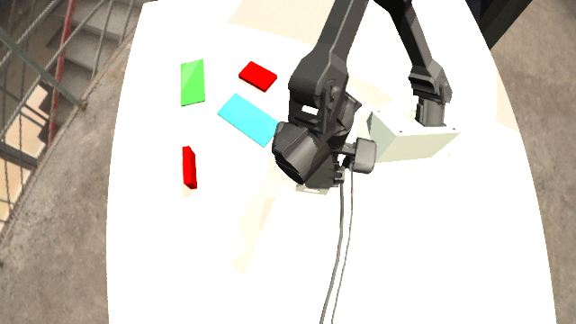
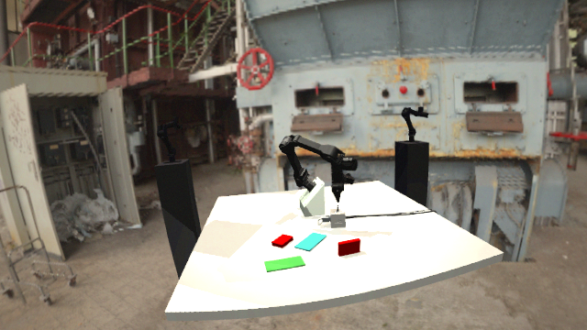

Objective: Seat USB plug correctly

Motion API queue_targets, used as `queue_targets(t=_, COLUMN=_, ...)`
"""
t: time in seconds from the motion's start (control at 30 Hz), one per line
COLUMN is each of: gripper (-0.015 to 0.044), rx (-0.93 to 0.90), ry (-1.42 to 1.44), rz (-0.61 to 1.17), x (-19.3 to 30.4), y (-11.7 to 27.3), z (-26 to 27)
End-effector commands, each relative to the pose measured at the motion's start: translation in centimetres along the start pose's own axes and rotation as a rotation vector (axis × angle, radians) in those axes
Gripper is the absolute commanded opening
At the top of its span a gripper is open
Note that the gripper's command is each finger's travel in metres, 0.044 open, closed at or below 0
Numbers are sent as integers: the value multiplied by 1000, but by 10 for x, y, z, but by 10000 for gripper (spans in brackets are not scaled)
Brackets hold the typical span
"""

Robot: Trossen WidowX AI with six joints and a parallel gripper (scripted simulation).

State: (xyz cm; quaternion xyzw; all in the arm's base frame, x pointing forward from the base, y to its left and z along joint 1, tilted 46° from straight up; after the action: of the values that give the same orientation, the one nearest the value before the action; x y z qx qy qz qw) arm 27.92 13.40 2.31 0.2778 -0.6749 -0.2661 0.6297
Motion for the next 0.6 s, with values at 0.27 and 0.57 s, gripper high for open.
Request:
queue_targets(t=0.27, gripper=440, rx=-11, ry=-1, rz=13, x=2, y=-7, z=-3)
queue_targets(t=0.57, gripper=440, rx=-11, ry=-1, rz=13, x=2, y=-16, z=-2)
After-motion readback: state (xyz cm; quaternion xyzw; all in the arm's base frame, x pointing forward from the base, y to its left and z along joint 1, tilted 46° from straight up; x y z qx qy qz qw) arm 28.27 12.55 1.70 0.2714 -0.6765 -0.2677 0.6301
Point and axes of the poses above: the point midway between the two fingers, 35 mm back from their tips, its own y axis back along the fingers, its own z axis across the jaws, x = y × z, the point moved 7 cm from there along y, back along the fingers, and after that the axes turned 14 degrees about y, right-handed, at the moved point
